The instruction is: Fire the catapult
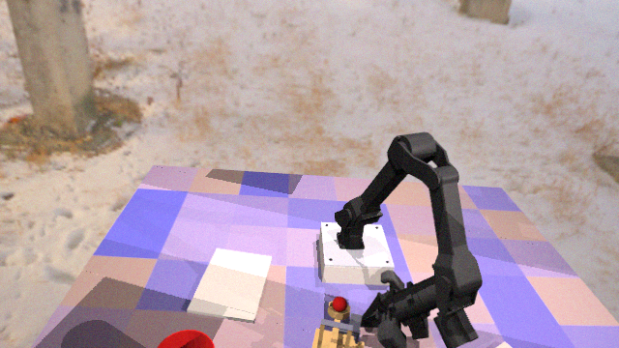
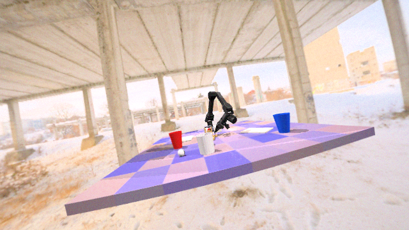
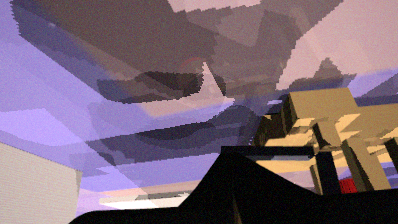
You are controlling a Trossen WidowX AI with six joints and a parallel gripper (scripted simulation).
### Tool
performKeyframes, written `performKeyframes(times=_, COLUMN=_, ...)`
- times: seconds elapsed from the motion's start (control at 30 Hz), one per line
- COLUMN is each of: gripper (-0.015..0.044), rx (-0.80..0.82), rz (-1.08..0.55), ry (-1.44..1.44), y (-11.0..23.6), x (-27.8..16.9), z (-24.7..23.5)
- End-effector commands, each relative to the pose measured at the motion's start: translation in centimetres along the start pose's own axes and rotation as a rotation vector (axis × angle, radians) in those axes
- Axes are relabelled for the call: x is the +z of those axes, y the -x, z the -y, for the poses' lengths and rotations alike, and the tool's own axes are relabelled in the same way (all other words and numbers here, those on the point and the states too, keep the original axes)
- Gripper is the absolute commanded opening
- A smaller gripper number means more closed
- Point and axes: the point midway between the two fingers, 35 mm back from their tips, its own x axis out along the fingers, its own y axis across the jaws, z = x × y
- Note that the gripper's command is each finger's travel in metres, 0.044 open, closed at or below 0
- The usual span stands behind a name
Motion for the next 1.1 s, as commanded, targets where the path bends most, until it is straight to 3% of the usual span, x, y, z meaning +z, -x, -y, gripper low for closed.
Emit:
performKeyframes(times=0.0, gripper=0.0, rx=0.006, rz=-0.01, ry=0.01, y=-1.5, x=1.0, z=-0.4)
performKeyframes(times=0.17, gripper=0.0, rx=0.005, rz=-0.009, ry=0.012, y=-1.4, x=1.2, z=-0.3)
performKeyframes(times=0.43, gripper=0.0, rx=-0.028, rz=0.006, ry=0.074, y=10.3, x=-2.3, z=0.2)
performKeyframes(times=0.57, gripper=0.0, rx=-0.031, rz=0.007, ry=0.08, y=11.3, x=-2.9, z=0.0)
performKeyframes(times=1.07, gripper=0.0394, rx=0.022, rz=0.234, ry=-0.257, y=10.9, x=-2.6, z=5.2)
